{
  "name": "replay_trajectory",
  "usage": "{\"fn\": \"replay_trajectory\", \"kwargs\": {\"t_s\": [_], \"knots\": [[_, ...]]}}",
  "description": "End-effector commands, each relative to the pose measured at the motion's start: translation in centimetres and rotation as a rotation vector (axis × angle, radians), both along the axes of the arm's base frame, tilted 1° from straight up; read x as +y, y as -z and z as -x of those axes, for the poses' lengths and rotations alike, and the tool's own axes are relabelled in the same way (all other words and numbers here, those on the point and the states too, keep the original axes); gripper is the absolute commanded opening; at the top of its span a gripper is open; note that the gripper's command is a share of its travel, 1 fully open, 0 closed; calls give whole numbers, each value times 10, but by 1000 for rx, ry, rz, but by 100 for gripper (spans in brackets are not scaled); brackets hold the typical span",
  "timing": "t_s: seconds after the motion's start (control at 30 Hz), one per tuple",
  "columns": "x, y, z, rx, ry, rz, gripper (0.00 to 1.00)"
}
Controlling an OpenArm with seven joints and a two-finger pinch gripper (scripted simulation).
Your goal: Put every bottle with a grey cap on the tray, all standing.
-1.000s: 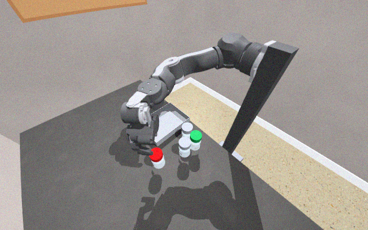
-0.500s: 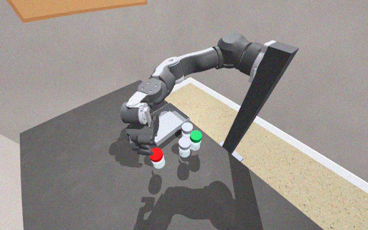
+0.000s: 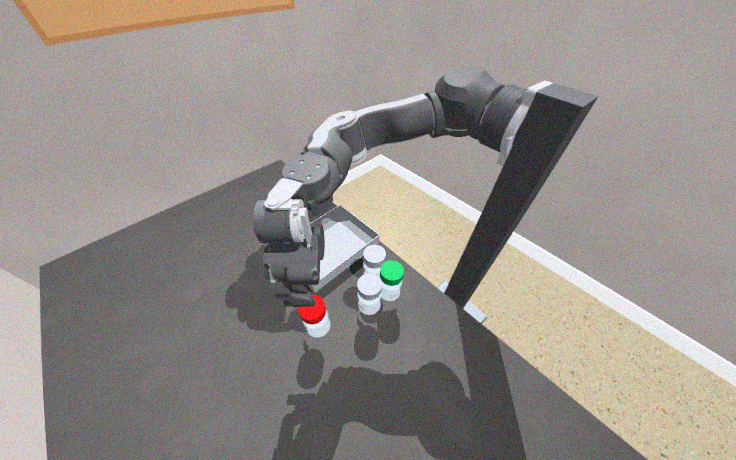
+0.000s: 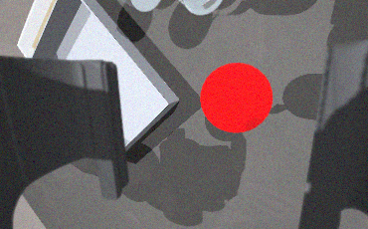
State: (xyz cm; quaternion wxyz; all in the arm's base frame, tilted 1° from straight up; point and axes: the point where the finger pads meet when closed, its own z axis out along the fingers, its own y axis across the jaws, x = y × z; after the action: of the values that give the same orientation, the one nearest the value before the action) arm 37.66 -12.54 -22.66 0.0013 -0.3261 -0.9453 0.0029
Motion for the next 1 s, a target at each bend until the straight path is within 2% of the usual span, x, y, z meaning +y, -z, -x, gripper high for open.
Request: {"fn": "replay_trajectory", "kwargs": {"t_s": [0.0, 0.1, 0.13, 0.2, 0.23, 0.67, 0.7, 0.77, 0.8, 0.97], "knots": [[1, 0, 4, 6, -16, 4, 42], [4, -1, 14, 6, -71, 3, 42], [7, -2, 22, 5, -114, 3, 42], [7, -2, 22, 5, -114, 3, 42], [9, -3, 30, 5, -159, 3, 42], [27, -10, 82, 4, -459, 0, 42], [30, -11, 90, 4, -505, 0, 42], [30, -11, 90, 4, -505, 0, 42], [33, -12, 98, 4, -549, 0, 42], [38, -14, 113, 4, -633, -1, 42]]}}
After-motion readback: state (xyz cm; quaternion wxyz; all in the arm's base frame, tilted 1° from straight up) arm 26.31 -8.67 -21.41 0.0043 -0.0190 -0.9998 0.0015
